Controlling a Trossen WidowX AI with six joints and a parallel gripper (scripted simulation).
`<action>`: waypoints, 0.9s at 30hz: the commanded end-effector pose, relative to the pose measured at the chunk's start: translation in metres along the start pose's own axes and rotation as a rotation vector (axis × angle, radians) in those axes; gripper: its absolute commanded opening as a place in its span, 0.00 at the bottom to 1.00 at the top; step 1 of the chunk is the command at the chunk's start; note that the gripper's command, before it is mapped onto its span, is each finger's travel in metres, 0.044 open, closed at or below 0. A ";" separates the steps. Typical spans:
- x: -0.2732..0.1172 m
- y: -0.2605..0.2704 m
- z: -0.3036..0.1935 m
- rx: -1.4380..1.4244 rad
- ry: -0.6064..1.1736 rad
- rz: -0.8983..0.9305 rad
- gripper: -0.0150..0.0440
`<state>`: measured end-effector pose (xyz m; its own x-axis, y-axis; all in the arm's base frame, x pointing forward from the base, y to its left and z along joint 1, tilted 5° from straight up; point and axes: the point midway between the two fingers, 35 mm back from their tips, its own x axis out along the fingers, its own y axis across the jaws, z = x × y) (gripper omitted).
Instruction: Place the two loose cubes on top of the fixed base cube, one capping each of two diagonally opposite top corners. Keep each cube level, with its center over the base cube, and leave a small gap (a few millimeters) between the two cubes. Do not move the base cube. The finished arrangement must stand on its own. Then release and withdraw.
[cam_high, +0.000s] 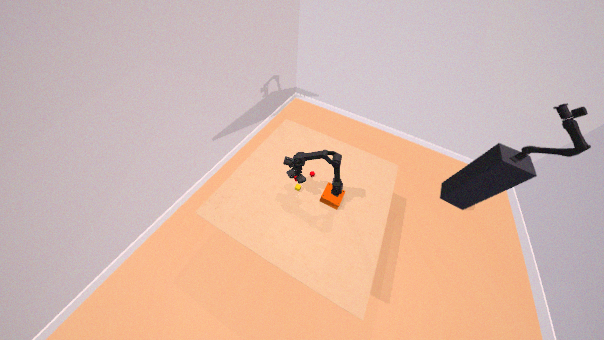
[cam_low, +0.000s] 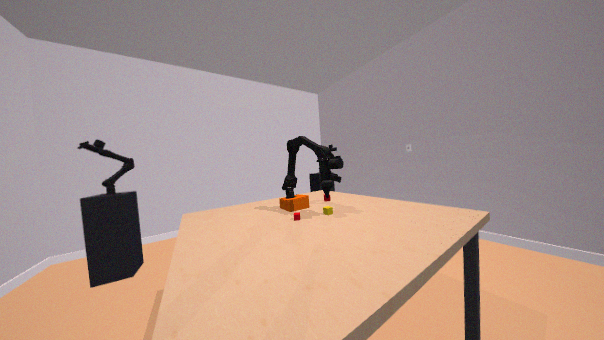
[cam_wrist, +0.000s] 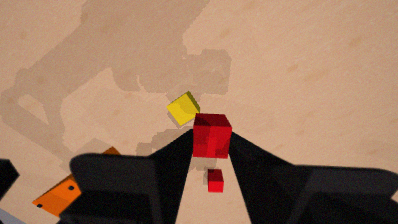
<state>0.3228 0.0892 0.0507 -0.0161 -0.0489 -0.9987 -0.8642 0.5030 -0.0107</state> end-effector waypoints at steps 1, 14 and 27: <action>0.007 0.011 0.007 0.061 0.004 0.011 0.43; 0.017 0.037 0.027 0.218 0.004 0.014 0.43; 0.021 0.036 0.027 0.219 0.004 0.014 0.43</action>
<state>0.3054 0.1297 0.0317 -0.0249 -0.0463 -0.9986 -0.7386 0.6741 -0.0128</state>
